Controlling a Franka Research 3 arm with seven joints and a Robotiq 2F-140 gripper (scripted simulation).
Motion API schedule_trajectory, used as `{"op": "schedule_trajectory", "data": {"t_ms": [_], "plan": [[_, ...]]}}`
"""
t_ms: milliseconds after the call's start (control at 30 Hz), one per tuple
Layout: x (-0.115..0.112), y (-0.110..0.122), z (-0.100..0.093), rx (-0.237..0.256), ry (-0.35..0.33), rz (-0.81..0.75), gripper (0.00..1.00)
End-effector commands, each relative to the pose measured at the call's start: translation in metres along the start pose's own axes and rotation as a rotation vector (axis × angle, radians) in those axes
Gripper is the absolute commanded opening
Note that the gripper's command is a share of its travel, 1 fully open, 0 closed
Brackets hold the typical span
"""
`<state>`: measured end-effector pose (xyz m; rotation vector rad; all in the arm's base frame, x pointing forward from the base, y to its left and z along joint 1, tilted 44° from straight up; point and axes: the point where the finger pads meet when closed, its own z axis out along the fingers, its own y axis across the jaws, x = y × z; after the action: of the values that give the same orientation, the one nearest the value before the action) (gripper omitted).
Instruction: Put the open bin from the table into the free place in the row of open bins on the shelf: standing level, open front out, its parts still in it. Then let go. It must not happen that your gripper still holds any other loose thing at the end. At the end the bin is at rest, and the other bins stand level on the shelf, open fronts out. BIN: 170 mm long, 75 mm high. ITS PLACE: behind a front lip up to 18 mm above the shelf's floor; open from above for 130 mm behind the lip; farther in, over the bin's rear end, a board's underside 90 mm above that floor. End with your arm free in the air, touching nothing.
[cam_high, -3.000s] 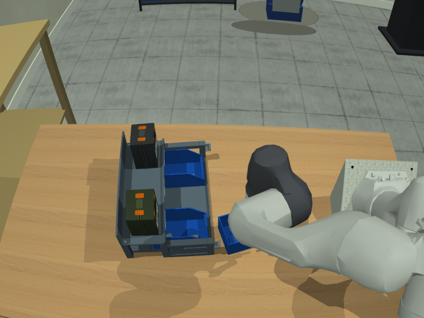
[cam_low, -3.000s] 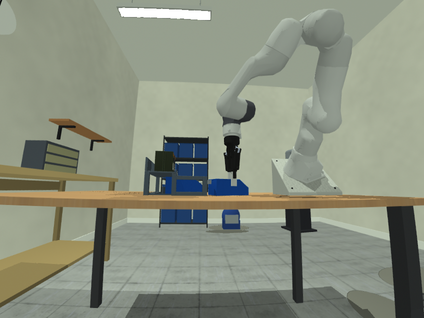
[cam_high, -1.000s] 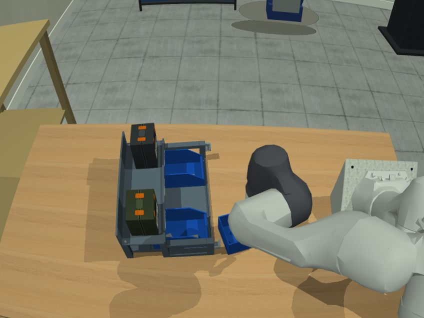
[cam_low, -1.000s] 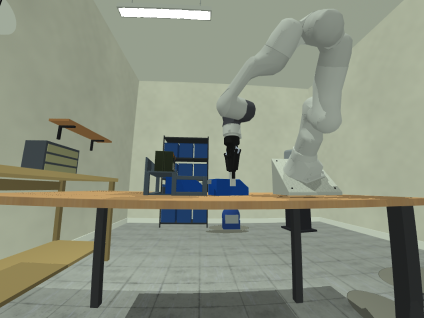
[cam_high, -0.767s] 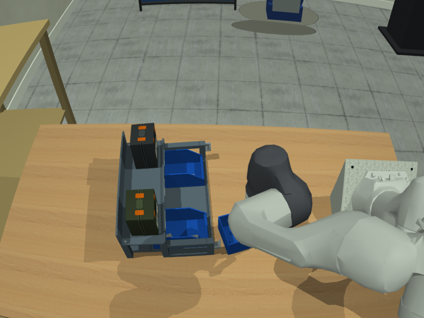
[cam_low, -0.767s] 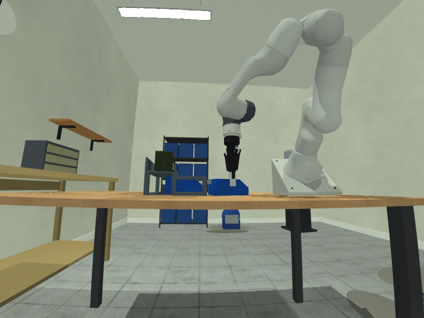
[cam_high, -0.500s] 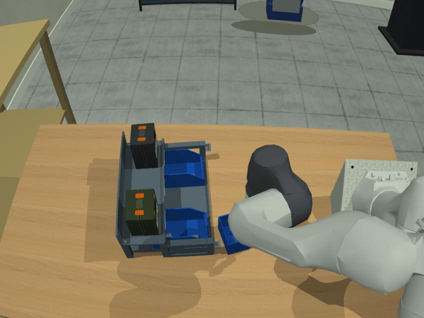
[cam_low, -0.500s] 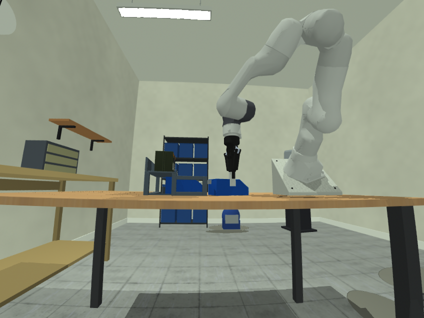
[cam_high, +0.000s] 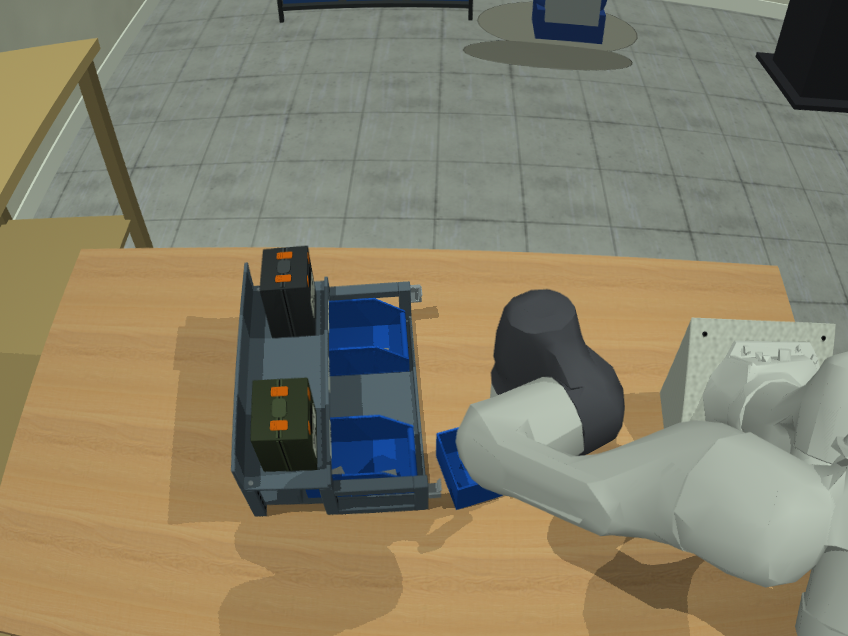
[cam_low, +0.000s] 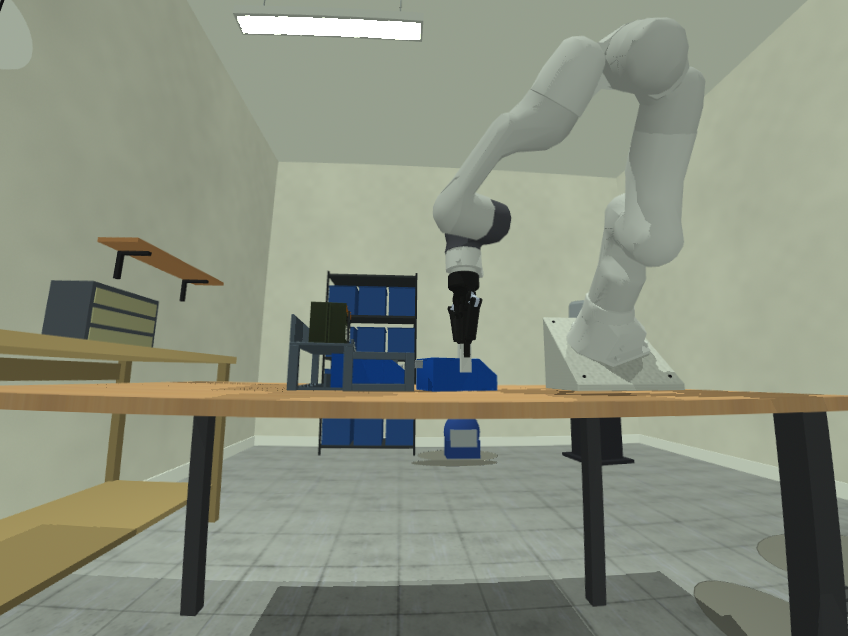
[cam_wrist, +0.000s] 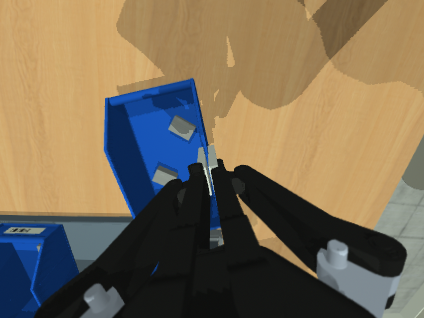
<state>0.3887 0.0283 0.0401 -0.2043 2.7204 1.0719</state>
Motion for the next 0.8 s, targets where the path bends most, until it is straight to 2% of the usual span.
{"op": "schedule_trajectory", "data": {"t_ms": [0, 767], "plan": [[0.0004, -0.0004, 0.001, 0.002, -0.001, -0.002, 0.0], [0.0004, -0.0004, -0.007, 0.002, -0.001, -0.002, 0.0]]}}
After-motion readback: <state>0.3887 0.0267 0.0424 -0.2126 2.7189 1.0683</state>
